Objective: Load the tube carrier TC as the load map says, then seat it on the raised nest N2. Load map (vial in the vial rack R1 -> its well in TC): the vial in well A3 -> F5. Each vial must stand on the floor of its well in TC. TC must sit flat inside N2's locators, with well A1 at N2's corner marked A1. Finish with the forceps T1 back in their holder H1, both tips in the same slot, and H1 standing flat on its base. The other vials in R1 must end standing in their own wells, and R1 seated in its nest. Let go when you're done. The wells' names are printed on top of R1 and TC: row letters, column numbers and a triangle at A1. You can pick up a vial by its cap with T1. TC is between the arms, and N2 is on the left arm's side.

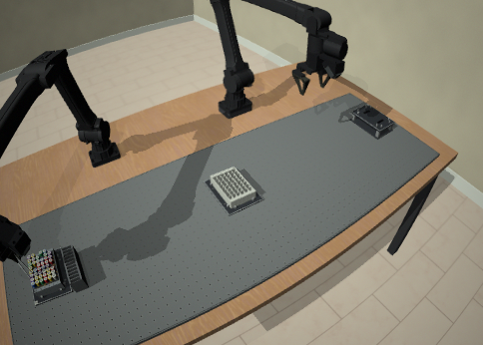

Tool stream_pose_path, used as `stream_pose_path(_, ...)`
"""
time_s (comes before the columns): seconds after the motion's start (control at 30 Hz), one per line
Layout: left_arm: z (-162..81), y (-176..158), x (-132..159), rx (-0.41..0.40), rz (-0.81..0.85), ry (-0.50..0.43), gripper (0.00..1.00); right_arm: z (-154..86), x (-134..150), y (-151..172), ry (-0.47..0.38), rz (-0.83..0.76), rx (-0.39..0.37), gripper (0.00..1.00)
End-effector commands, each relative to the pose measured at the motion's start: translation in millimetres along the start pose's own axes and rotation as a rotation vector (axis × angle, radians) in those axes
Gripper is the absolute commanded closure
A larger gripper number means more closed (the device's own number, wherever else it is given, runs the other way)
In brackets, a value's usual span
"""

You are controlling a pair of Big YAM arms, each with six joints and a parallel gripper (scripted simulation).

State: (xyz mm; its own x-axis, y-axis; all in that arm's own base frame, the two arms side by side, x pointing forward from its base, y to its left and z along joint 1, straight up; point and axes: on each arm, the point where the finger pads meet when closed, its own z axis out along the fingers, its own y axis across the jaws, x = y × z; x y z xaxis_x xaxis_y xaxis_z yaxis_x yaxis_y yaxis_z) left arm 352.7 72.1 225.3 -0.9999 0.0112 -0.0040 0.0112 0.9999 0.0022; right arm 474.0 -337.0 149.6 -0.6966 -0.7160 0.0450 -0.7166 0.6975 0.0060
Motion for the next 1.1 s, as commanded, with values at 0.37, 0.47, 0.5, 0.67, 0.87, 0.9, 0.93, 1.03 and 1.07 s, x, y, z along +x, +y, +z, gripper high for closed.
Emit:
stream_pose_path(0.37,-14.2,0.3,-7.9,-0.006,0.015,-0.031,0.00,17.4,-8.6,0.2,0.002,-0.003,-0.026,0.89)
stream_pose_path(0.47,-14.2,0.3,-7.9,-0.006,0.015,-0.031,0.00,17.4,-8.6,0.4,0.002,-0.003,-0.027,0.89)
stream_pose_path(0.5,-14.2,0.3,-7.9,-0.006,0.015,-0.031,0.00,17.4,-8.6,0.4,0.002,-0.003,-0.027,0.89)
stream_pose_path(0.67,-14.2,0.3,-7.9,-0.006,0.015,-0.031,0.00,17.4,-8.5,0.9,0.002,-0.003,-0.029,0.89)
stream_pose_path(0.87,-14.2,0.3,-7.9,-0.006,0.015,-0.031,0.00,17.4,-8.5,1.6,0.002,-0.004,-0.032,0.89)
stream_pose_path(0.9,-14.2,0.3,-7.9,-0.006,0.015,-0.031,0.00,17.4,-8.5,1.7,0.002,-0.004,-0.032,0.89)
stream_pose_path(0.93,-14.2,0.3,-7.9,-0.006,0.015,-0.031,0.00,17.4,-8.5,1.8,0.002,-0.004,-0.033,0.89)
stream_pose_path(1.03,-14.2,0.3,-7.9,-0.006,0.015,-0.031,0.00,17.4,-8.4,2.0,0.002,-0.004,-0.033,0.89)
stream_pose_path(1.07,-14.2,0.3,-7.9,-0.006,0.015,-0.031,0.00,17.4,-8.4,2.0,0.002,-0.004,-0.033,0.89)
